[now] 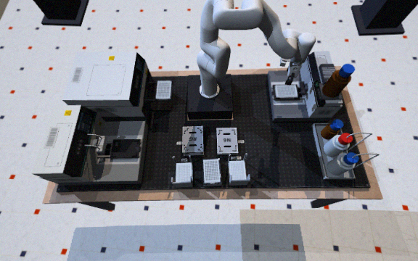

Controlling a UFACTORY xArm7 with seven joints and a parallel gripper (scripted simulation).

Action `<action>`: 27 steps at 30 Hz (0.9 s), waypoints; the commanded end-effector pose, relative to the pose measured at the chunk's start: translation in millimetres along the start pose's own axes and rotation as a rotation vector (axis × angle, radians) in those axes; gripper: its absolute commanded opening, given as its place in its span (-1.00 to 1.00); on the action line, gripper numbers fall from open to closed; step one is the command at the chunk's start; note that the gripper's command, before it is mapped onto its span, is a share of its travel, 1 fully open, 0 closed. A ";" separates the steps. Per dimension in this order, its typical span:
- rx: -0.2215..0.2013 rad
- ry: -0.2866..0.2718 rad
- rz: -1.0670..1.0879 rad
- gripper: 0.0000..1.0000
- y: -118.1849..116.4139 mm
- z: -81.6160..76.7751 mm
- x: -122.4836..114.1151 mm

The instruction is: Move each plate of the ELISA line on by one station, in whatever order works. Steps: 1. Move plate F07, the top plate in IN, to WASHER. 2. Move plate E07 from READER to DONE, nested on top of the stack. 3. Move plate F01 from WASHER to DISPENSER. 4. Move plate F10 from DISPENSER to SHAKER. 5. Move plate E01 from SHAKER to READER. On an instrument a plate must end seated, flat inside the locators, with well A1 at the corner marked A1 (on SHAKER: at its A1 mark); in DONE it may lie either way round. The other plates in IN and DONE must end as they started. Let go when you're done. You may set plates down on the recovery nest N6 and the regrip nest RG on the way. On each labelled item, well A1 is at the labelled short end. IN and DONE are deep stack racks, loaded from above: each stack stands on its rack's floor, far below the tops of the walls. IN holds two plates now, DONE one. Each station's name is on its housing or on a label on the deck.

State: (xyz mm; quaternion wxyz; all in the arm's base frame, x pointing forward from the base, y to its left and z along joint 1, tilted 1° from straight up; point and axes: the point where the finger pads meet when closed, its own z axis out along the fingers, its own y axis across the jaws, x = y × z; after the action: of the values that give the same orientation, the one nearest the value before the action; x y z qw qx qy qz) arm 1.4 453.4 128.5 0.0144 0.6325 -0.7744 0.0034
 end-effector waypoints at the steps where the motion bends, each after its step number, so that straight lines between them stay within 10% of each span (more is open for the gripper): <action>1: 0.008 -0.018 0.021 1.00 -3.8 -2.7 13.4; 27: 0.005 -0.019 0.426 1.00 -19.9 -1.9 74.9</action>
State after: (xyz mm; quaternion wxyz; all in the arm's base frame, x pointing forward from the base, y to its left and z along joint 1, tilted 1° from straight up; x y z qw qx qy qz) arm 5.2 385.5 130.1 0.0078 0.5092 -0.8606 0.0046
